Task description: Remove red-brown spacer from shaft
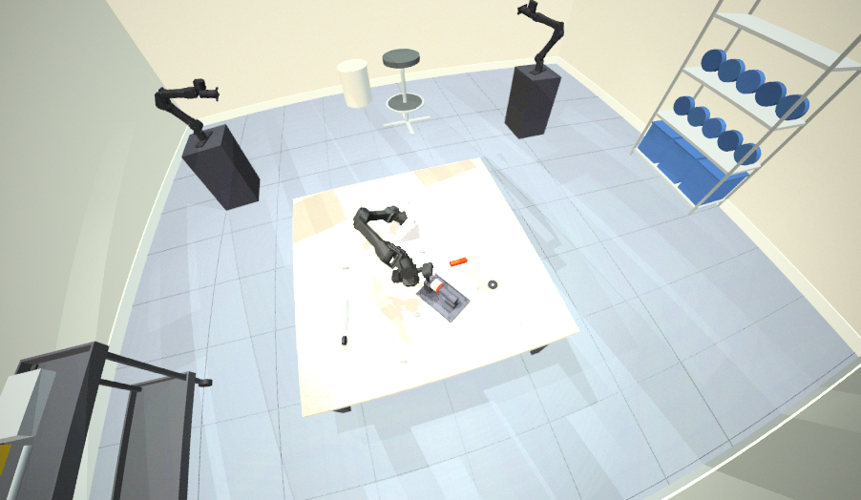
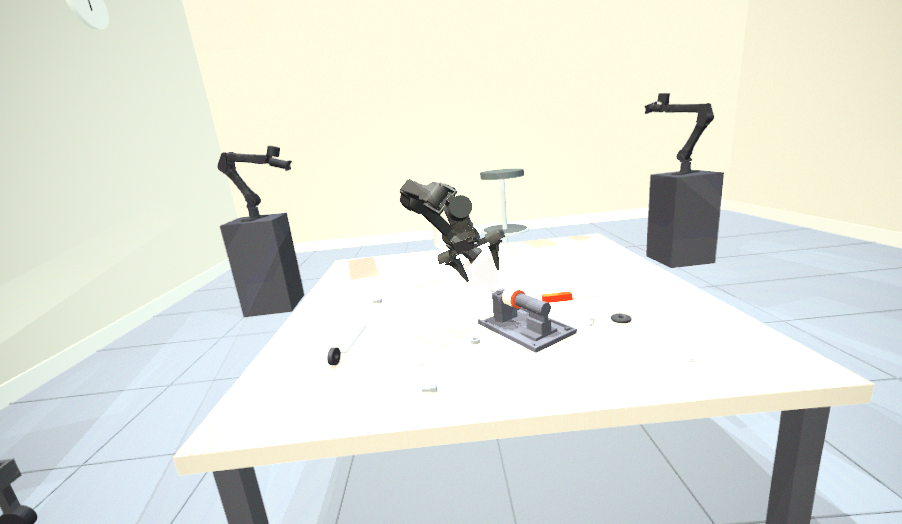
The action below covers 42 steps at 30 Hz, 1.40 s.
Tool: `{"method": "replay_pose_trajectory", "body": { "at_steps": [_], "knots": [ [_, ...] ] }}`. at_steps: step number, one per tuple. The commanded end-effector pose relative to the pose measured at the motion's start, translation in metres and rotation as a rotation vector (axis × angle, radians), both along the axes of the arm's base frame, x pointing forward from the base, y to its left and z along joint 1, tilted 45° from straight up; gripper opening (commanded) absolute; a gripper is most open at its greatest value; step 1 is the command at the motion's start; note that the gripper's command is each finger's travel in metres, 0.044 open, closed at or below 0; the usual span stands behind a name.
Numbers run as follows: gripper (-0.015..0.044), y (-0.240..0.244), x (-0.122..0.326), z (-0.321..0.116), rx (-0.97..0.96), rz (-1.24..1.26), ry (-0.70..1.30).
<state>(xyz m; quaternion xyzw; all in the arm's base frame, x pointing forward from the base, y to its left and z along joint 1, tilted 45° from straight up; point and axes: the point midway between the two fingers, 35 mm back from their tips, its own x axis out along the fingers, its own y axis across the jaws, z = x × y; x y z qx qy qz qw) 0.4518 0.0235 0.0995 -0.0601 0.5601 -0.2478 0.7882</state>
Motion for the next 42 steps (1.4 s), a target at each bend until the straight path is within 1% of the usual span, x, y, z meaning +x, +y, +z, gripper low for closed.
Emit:
{"method": "replay_pose_trajectory", "body": {
  "at_steps": [1,4,6,42],
  "knots": [
    [0.044,0.005,-0.033,-0.04,-0.196,0.249,0.354],
    [0.044,0.007,-0.057,-0.063,-0.333,0.461,0.651],
    [0.044,0.007,-0.062,-0.067,-0.36,0.508,0.718],
    [0.044,0.007,-0.062,-0.067,-0.36,0.508,0.718]
  ]
}}
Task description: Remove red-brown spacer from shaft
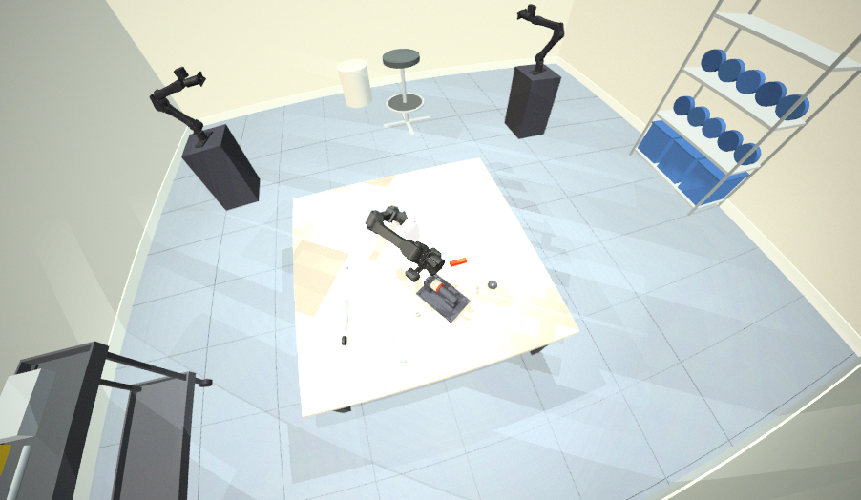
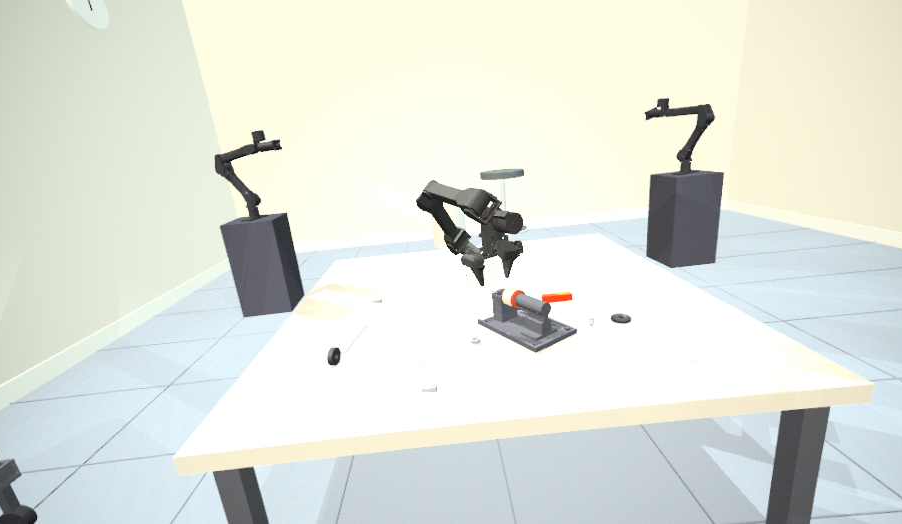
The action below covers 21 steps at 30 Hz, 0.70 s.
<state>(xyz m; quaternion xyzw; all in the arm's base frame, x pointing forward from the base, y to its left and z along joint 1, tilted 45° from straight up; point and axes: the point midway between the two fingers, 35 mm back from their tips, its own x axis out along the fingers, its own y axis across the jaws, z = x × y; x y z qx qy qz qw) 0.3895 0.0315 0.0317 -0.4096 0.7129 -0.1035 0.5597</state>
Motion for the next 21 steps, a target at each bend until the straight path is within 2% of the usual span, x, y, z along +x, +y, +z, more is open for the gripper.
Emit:
{"method": "replay_pose_trajectory", "body": {
  "at_steps": [1,21],
  "knots": [
    [0.044,-0.001,0.0,0.0,-0.006,0.004,0.004],
    [0.044,-0.014,0.0,-0.012,-0.006,0.004,0.004]
  ]
}}
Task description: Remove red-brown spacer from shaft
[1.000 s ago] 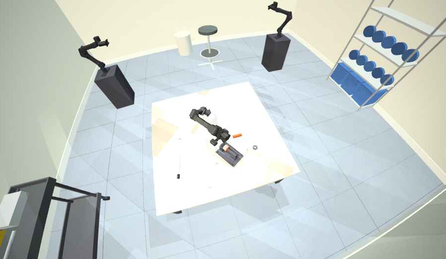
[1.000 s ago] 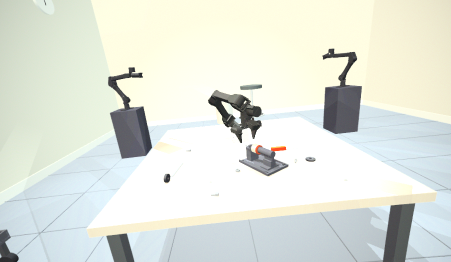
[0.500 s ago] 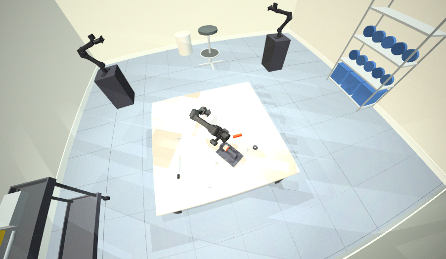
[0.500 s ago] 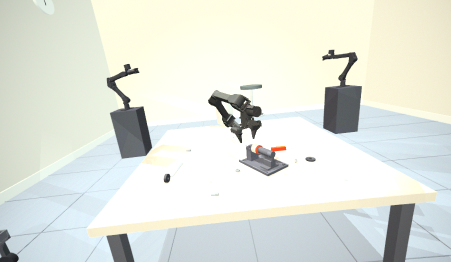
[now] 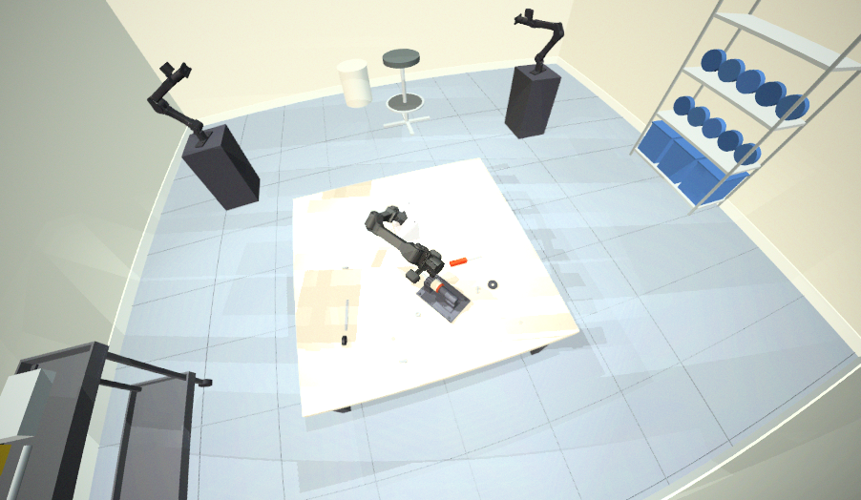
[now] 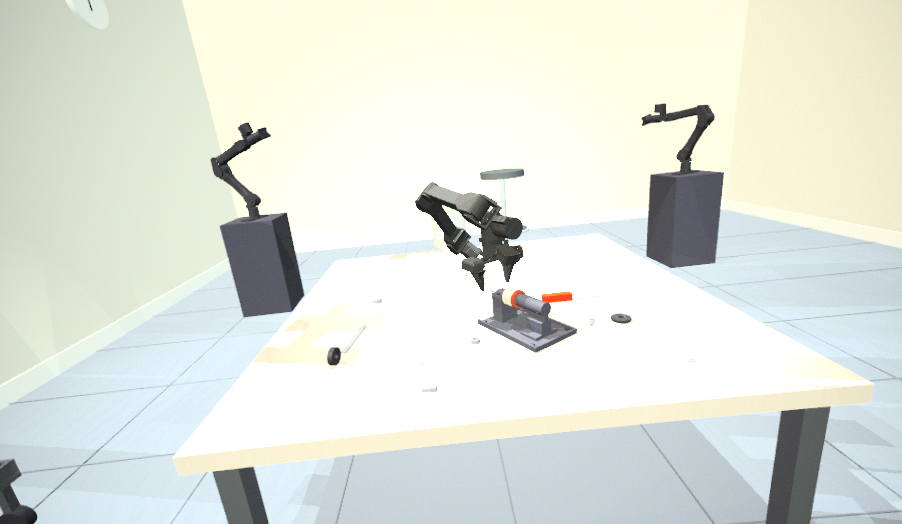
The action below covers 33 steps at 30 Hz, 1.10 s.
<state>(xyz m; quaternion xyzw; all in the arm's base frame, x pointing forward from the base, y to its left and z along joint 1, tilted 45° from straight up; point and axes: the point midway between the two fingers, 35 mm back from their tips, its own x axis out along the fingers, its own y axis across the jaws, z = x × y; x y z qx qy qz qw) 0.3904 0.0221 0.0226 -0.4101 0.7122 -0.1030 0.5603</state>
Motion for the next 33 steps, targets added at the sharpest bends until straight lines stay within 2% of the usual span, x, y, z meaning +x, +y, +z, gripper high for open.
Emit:
{"method": "replay_pose_trajectory", "body": {
  "at_steps": [1,33],
  "knots": [
    [0.044,-0.006,-0.001,-0.005,-0.007,0.002,0.004],
    [0.044,-0.022,-0.003,-0.019,-0.008,0.002,0.004]
  ]
}}
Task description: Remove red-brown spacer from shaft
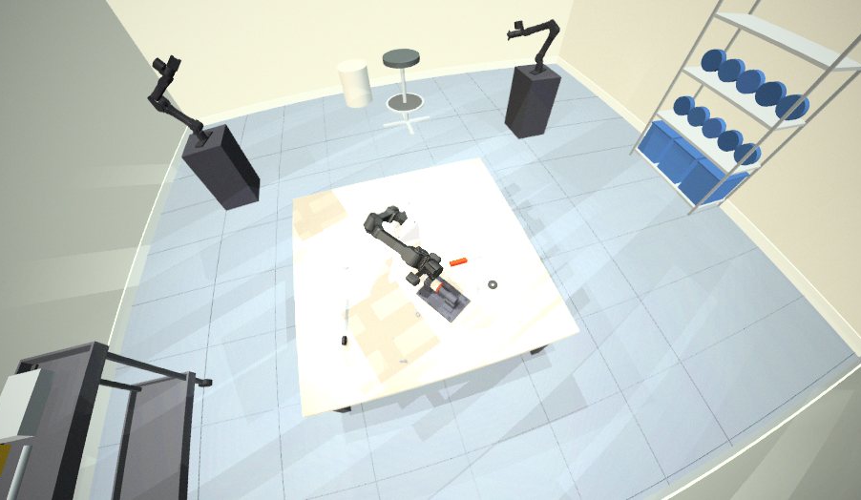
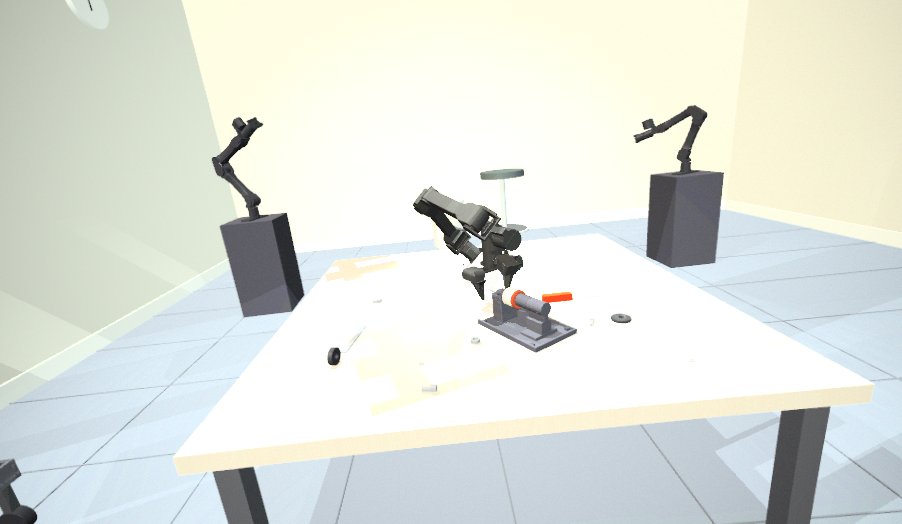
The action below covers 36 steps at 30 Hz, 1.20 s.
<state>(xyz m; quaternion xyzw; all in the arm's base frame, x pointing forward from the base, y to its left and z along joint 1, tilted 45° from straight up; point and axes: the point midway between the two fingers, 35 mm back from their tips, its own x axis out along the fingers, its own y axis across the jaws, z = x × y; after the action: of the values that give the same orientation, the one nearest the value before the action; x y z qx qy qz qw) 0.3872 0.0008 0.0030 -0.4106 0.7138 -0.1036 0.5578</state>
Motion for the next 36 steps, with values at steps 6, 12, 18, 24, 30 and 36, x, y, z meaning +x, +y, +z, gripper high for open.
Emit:
{"method": "replay_pose_trajectory", "body": {
  "at_steps": [6,12,18,24,30,36],
  "knots": [
    [0.044,-0.001,0.0,0.0,-0.005,0.004,-0.001],
    [0.044,-0.001,0.0,0.0,-0.005,0.004,-0.001],
    [0.044,-0.002,0.0,-0.001,-0.005,0.004,-0.001],
    [0.044,-0.007,0.0,-0.007,-0.005,0.004,-0.001],
    [0.044,-0.013,0.0,-0.012,-0.006,0.004,-0.001],
    [0.044,-0.014,0.0,-0.012,-0.006,0.004,-0.001]
  ]
}}
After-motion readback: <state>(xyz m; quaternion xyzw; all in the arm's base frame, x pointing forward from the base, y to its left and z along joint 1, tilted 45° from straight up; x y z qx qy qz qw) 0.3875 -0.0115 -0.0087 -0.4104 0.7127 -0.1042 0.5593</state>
